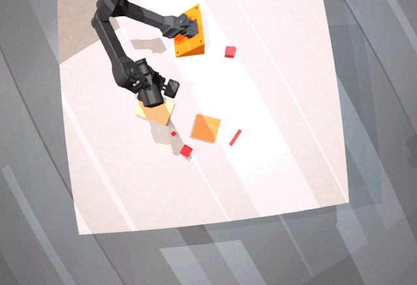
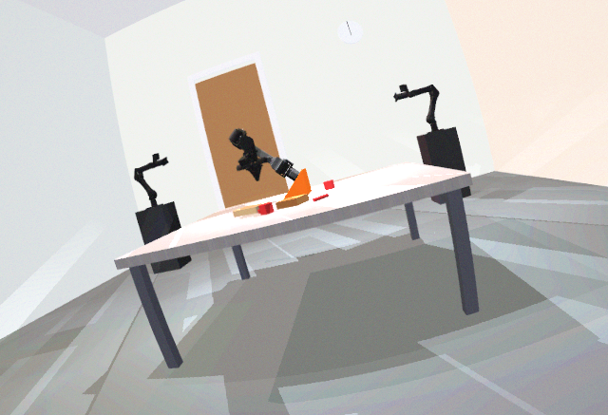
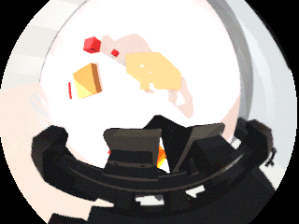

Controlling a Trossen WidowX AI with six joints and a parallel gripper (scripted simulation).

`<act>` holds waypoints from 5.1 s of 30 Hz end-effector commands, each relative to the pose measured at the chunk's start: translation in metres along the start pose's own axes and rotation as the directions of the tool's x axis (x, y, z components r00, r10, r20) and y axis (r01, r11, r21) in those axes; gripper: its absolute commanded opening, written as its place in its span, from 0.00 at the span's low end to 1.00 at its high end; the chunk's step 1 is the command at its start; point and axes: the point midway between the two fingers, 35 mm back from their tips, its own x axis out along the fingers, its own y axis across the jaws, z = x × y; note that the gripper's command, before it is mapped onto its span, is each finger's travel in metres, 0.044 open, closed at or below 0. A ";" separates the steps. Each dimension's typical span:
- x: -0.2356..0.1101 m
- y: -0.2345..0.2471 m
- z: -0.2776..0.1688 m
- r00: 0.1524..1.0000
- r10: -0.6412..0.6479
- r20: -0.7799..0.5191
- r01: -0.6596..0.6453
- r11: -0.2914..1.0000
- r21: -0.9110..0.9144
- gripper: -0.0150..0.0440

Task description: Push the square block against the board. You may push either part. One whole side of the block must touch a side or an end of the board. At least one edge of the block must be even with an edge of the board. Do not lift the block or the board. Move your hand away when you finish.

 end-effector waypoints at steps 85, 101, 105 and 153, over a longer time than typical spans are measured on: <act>0.122 0.102 0.186 1.000 0.006 0.012 -0.007 0.998 0.062 0.25; 0.122 0.102 0.186 1.000 0.006 0.012 -0.007 0.998 0.062 0.25; 0.122 0.102 0.186 1.000 0.006 0.012 -0.007 0.998 0.062 0.25; 0.112 0.104 0.146 1.000 0.005 0.007 -0.006 0.998 0.059 0.25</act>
